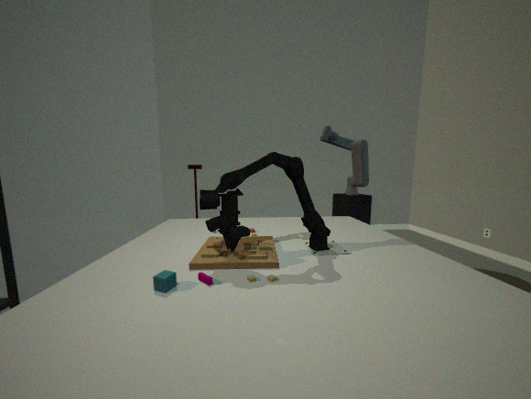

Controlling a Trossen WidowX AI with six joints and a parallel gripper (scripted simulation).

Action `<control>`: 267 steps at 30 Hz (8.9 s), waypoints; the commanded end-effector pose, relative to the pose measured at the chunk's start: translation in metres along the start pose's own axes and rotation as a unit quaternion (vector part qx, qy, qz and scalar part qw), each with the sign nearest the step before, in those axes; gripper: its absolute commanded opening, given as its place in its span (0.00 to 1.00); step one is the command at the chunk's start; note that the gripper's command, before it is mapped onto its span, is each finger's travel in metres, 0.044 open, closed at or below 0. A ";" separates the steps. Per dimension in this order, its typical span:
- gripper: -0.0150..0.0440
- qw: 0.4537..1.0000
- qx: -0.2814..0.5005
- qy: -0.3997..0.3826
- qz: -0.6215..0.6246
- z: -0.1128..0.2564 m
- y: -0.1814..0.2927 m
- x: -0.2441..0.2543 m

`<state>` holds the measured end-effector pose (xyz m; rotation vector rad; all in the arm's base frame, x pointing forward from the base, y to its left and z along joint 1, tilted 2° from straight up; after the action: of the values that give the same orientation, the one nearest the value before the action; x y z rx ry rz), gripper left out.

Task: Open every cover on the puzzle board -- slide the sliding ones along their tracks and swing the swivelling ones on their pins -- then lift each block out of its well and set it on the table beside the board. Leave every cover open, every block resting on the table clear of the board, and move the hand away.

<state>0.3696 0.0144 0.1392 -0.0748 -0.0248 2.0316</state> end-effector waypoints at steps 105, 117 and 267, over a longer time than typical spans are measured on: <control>0.39 1.000 0.002 0.001 0.002 0.073 0.005 -0.003; 0.39 1.000 0.004 0.002 0.002 0.074 0.036 -0.039; 0.61 1.000 0.016 0.007 0.002 -0.026 0.300 -0.133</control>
<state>0.1619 -0.2381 0.1035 -0.0684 0.0169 2.0343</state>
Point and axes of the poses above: the point midway between the two fingers, 35 mm back from their tips, its own z axis back along the fingers, its own x axis across the jaws, y = z × x, the point moved 5 cm from there along z, back along the fingers, and after that the axes turned 8 degrees about z, right-handed, at the moved point
